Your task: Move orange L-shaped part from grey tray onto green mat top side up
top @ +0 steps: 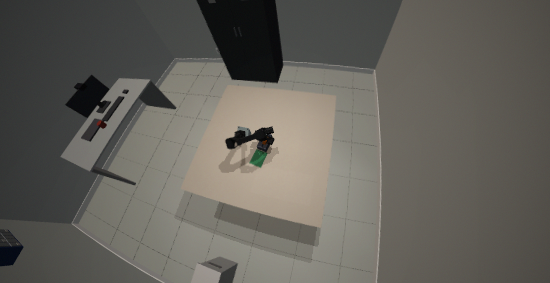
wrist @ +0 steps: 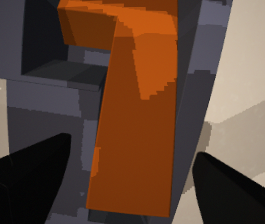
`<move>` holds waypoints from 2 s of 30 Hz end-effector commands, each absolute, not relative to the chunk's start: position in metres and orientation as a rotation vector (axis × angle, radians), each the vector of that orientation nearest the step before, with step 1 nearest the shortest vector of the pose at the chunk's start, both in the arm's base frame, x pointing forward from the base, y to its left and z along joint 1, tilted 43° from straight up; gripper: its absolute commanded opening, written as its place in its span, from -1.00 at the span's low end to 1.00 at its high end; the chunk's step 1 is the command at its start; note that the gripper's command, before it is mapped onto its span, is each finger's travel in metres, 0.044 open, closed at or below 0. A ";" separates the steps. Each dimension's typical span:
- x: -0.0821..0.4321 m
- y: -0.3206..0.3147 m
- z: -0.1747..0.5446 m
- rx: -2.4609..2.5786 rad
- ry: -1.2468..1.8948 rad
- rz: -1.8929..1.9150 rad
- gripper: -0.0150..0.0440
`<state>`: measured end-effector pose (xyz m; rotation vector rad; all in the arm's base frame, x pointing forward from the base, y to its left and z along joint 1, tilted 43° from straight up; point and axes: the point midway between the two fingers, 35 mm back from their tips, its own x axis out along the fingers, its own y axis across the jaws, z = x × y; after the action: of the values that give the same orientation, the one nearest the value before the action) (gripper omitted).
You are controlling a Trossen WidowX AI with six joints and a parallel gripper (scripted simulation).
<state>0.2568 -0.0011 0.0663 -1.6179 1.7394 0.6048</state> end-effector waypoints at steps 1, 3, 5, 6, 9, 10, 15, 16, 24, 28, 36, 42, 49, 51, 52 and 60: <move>0.257 -0.001 0.066 -1.618 1.739 0.605 0.37; 0.257 -0.001 0.066 -1.618 1.739 0.605 0.19; 0.257 -0.001 0.066 -1.618 1.739 0.605 0.01; 0.257 -0.001 0.066 -1.618 1.739 0.605 -0.01; 0.257 -0.001 0.066 -1.618 1.739 0.605 -0.08; 0.257 -0.001 0.066 -1.618 1.739 0.605 -0.10; 0.257 -0.001 0.066 -1.618 1.739 0.605 -0.21; 0.257 -0.001 0.066 -1.618 1.739 0.605 -0.30; 0.257 -0.001 0.067 -1.618 1.739 0.605 -0.49; 0.257 0.002 0.070 -1.619 1.739 0.606 -0.49; 0.256 0.011 0.079 -1.622 1.739 0.608 -0.49; 0.256 0.017 0.086 -1.622 1.739 0.609 -0.49; 0.256 0.024 0.094 -1.623 1.739 0.609 -0.49; 0.256 0.027 0.097 -1.623 1.739 0.610 -0.49; 0.256 0.028 0.098 -1.623 1.739 0.610 -0.49; 0.256 0.036 0.107 -1.623 1.739 0.610 -0.49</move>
<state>0.2558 0.0315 0.1047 -1.6299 1.7401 0.6089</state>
